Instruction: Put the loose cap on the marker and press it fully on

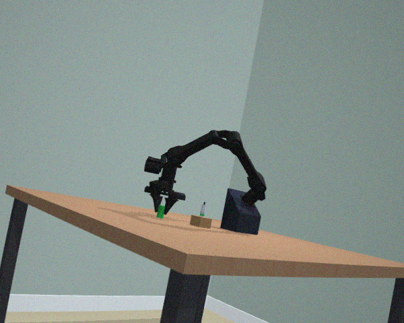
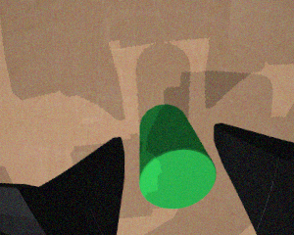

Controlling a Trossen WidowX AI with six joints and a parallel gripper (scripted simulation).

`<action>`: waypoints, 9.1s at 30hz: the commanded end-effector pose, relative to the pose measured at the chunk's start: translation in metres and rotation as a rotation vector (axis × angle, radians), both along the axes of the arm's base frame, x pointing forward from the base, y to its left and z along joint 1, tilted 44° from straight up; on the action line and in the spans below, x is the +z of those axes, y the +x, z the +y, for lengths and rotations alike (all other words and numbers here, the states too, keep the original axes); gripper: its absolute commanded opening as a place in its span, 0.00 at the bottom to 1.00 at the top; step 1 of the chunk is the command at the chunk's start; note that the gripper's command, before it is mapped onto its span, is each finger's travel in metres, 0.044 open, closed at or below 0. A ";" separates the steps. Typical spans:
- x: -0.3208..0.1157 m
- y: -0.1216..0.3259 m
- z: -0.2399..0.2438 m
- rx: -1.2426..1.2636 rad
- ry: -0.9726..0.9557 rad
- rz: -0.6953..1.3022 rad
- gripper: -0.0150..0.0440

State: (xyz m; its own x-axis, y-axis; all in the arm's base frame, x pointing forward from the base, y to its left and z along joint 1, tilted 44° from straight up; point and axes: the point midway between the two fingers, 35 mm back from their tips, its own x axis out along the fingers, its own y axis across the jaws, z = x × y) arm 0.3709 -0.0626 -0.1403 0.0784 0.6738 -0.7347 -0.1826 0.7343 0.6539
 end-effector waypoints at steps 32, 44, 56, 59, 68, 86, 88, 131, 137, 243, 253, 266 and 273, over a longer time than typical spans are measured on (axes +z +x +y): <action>0.043 -0.005 -0.041 -0.003 0.006 0.007 0.25; 0.068 -0.014 -0.032 -0.003 0.007 0.008 0.25; 0.098 -0.029 -0.020 -0.003 0.008 0.010 0.25; 0.105 -0.033 -0.017 -0.003 0.008 0.010 0.25; 0.125 -0.046 -0.007 -0.003 0.009 0.011 0.25; 0.160 -0.077 0.015 -0.003 0.010 0.014 0.25; 0.163 -0.081 0.018 -0.003 0.011 0.014 0.25; 0.151 -0.099 0.059 -0.004 0.012 0.015 0.25; 0.144 -0.099 0.066 -0.004 0.012 0.015 0.25; 0.136 -0.099 0.074 -0.003 0.014 0.015 0.25; 0.136 -0.099 0.074 -0.003 0.014 0.015 0.25; 0.136 -0.099 0.074 -0.003 0.014 0.015 0.25; 0.136 -0.099 0.074 -0.003 0.014 0.015 0.25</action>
State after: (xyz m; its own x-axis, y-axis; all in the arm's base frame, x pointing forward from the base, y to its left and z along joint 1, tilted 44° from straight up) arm 0.2716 0.0109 -0.0038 0.0694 0.6804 -0.7296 -0.1754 0.7282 0.6625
